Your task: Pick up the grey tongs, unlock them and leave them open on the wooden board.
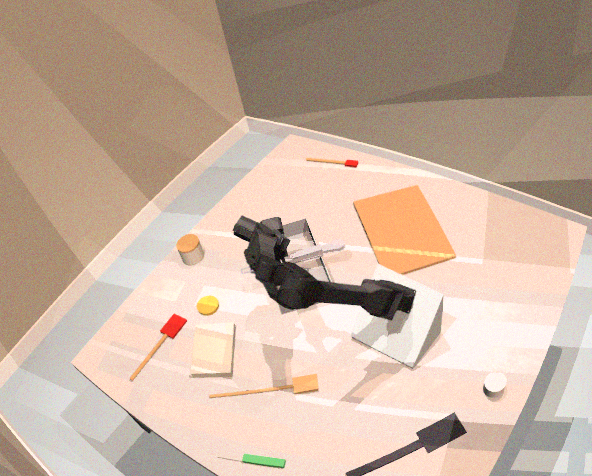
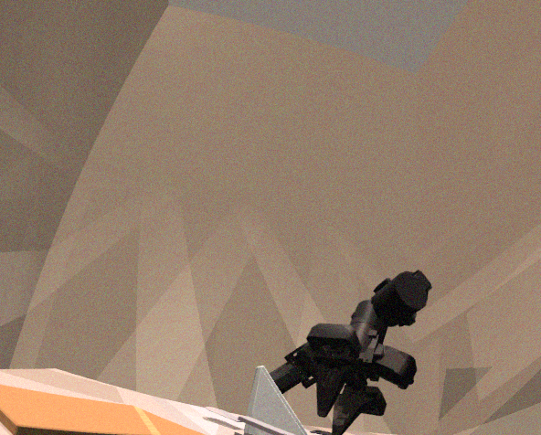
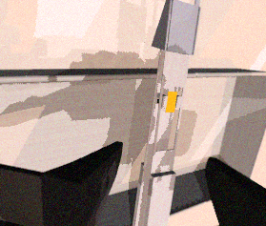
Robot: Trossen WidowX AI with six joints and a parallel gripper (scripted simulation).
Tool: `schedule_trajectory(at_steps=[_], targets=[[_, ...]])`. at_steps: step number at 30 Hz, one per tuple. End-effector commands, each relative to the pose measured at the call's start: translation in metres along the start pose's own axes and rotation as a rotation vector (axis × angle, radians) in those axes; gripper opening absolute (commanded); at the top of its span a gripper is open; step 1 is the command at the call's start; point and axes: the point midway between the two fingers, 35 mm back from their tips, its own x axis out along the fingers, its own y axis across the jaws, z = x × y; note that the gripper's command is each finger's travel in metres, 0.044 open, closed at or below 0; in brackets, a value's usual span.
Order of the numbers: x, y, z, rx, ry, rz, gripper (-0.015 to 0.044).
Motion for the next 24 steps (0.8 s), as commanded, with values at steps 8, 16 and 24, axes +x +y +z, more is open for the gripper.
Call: schedule_trajectory(at_steps=[8,16,24], targets=[[0.014,-0.002,0.003,0.002,0.0,-0.006,0.026],[0.027,-0.003,0.003,0.002,0.0,-0.005,0.026],[0.04,-0.003,0.004,0.002,-0.001,-0.005,0.026]])
